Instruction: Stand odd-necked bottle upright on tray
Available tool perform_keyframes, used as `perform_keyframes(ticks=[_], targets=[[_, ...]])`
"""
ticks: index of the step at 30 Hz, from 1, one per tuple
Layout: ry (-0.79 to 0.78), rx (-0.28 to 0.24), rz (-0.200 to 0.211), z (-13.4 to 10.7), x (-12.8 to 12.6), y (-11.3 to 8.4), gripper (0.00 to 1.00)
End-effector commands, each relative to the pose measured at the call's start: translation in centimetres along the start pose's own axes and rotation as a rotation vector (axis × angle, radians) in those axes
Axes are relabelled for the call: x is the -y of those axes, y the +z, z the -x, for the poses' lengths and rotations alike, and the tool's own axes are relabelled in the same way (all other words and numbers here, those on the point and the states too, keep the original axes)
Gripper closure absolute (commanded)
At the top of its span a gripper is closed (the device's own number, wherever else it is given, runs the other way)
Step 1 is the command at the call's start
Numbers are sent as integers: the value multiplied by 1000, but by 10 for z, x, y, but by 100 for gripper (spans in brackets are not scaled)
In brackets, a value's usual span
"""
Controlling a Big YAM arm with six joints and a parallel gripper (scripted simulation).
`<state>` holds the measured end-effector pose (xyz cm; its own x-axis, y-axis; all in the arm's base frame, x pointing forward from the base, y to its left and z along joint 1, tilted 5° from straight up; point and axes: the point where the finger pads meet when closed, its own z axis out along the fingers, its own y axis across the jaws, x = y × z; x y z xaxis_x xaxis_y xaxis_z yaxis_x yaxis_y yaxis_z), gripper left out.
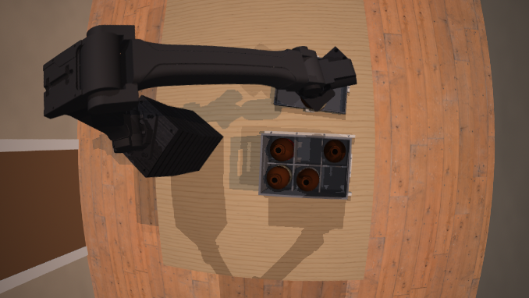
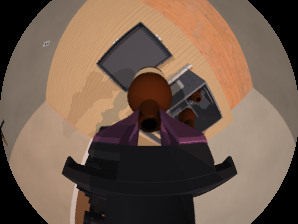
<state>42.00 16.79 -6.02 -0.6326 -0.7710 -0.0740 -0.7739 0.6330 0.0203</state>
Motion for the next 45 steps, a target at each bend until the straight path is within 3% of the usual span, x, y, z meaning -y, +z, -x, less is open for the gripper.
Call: perform_keyframes(ticks=[1, 19, 45], targets=[[2, 50, -30, 20, -6, -17, 100], [1, 74, -38, 48, -24, -26, 100], [2, 63, -29, 59, -49, -26, 100]])
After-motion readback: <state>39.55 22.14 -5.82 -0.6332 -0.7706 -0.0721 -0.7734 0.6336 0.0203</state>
